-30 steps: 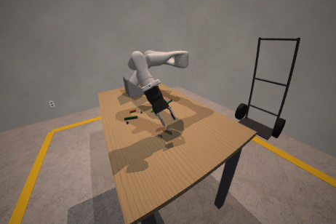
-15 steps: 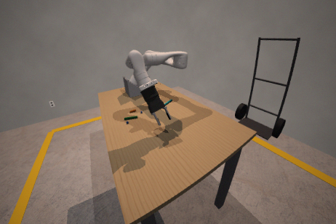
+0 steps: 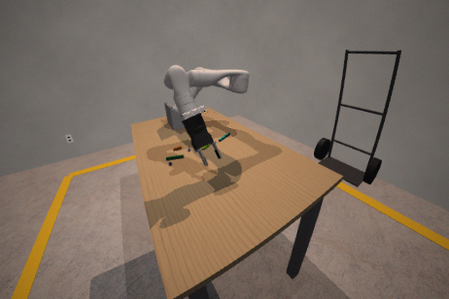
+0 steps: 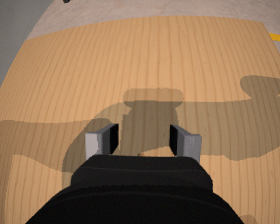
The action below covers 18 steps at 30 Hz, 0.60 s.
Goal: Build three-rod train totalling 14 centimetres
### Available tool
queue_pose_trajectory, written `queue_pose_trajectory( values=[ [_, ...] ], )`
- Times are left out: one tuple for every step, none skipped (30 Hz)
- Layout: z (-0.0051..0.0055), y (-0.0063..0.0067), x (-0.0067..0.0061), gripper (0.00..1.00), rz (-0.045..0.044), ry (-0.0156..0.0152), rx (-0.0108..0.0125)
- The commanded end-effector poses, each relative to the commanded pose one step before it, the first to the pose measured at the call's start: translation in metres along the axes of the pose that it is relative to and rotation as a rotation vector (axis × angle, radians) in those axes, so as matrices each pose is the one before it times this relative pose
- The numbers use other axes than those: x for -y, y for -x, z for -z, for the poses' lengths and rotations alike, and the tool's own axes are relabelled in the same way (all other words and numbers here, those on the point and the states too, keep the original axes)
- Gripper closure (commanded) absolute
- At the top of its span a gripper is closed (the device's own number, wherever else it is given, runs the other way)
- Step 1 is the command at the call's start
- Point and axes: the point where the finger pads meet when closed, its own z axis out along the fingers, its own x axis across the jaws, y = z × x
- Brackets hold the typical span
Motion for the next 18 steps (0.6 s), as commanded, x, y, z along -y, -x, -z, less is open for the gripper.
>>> queue_pose_trajectory(
  values=[
    [0.00230, -0.00458, -0.00164, 0.00, -0.00192, -0.00007, -0.00545],
    [0.00000, 0.00000, 0.00000, 0.00, 0.00000, 0.00000, 0.00000],
    [0.00000, 0.00000, 0.00000, 0.00, 0.00000, 0.00000, 0.00000],
    [0.00441, -0.00550, -0.00938, 0.00, 0.03658, 0.02256, -0.00769],
    [0.00000, 0.00000, 0.00000, 0.00, 0.00000, 0.00000, 0.00000],
    [0.00000, 0.00000, 0.00000, 0.00, 0.00000, 0.00000, 0.00000],
    [0.00000, 0.00000, 0.00000, 0.00, 0.00000, 0.00000, 0.00000],
    [0.00000, 0.00000, 0.00000, 0.00, 0.00000, 0.00000, 0.00000],
    [0.00000, 0.00000, 0.00000, 0.00, 0.00000, 0.00000, 0.00000],
    [0.00425, -0.00503, -0.00964, 0.00, 0.03587, 0.02248, -0.00664],
    [0.00000, 0.00000, 0.00000, 0.00, 0.00000, 0.00000, 0.00000],
    [0.00000, 0.00000, 0.00000, 0.00, 0.00000, 0.00000, 0.00000],
    [0.00000, 0.00000, 0.00000, 0.00, 0.00000, 0.00000, 0.00000],
    [0.00000, 0.00000, 0.00000, 0.00, 0.00000, 0.00000, 0.00000],
    [0.00000, 0.00000, 0.00000, 0.00, 0.00000, 0.00000, 0.00000],
    [0.00408, -0.00454, -0.00985, 0.00, 0.03514, 0.02233, -0.00560],
    [0.00000, 0.00000, 0.00000, 0.00, 0.00000, 0.00000, 0.00000],
    [0.00000, 0.00000, 0.00000, 0.00, 0.00000, 0.00000, 0.00000]
  ],
)
